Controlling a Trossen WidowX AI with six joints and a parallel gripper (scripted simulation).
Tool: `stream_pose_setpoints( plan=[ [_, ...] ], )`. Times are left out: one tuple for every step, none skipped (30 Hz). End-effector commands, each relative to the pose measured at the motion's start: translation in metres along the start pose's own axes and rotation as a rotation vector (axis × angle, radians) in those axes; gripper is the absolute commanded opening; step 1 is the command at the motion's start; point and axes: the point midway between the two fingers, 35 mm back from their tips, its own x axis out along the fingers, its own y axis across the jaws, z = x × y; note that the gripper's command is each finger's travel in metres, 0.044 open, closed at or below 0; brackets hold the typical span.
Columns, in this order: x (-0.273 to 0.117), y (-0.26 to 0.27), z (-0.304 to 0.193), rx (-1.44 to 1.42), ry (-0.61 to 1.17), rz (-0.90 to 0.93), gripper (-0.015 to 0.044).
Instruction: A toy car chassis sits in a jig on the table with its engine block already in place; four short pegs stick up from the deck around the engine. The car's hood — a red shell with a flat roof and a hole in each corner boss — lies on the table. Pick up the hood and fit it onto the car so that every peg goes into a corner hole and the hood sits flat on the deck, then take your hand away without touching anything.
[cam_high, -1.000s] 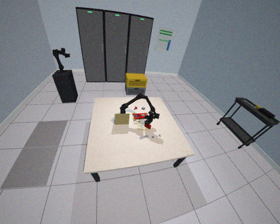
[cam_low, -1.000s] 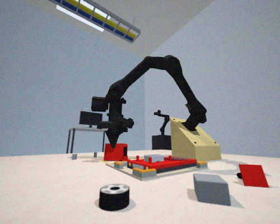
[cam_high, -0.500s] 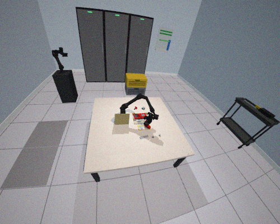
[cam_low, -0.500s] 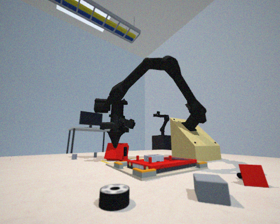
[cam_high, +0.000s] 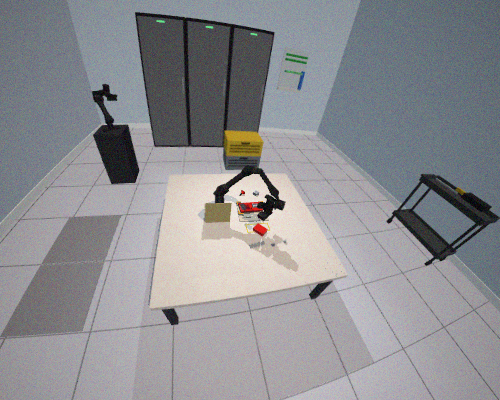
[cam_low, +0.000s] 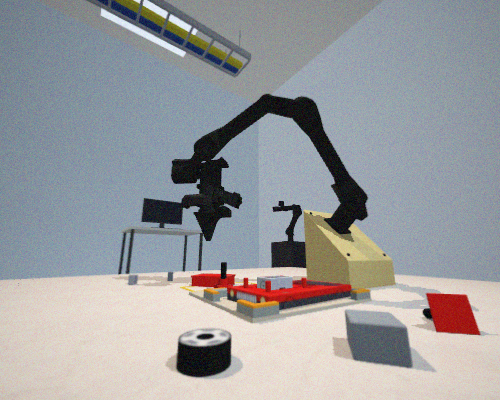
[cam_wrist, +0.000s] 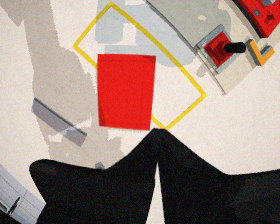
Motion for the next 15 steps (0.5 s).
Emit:
stream_pose_setpoints(
  plan=[
    [-0.0235, -0.0025, 0.0006, -0.010, 0.007, 0.001, 0.0000],
    [-0.0235, -0.0025, 0.0006, -0.010, 0.007, 0.001, 0.0000],
    [-0.0235, -0.0025, 0.0006, -0.010, 0.007, 0.001, 0.0000],
    [-0.0208, -0.0025, -0.0026, -0.006, 0.023, -0.010, 0.0000],
    [-0.0208, -0.0025, -0.0026, -0.006, 0.023, -0.010, 0.0000],
    [-0.0208, -0.0025, -0.0026, -0.006, 0.023, -0.010, 0.0000],
    [-0.0208, -0.0025, -0.0026, -0.006, 0.023, -0.010, 0.0000],
    [-0.0208, -0.0025, -0.0026, -0.006, 0.023, -0.010, 0.0000],
    [-0.0208, -0.0025, -0.0026, -0.006, 0.023, -0.010, 0.0000],
    [-0.0208, -0.0025, -0.0026, -0.006, 0.023, -0.010, 0.0000],
    [-0.0208, -0.0025, -0.0026, -0.006, 0.023, -0.010, 0.0000],
    [-0.0208, -0.0025, -0.0026, -0.006, 0.023, -0.010, 0.0000],
    [-0.0208, -0.0025, -0.0026, -0.006, 0.023, -0.010, 0.0000],
    [-0.0208, -0.0025, -0.0026, -0.006, 0.023, -0.010, 0.0000],
    [-0.0208, -0.0025, -0.0026, -0.006, 0.023, -0.010, 0.0000]
  ],
)
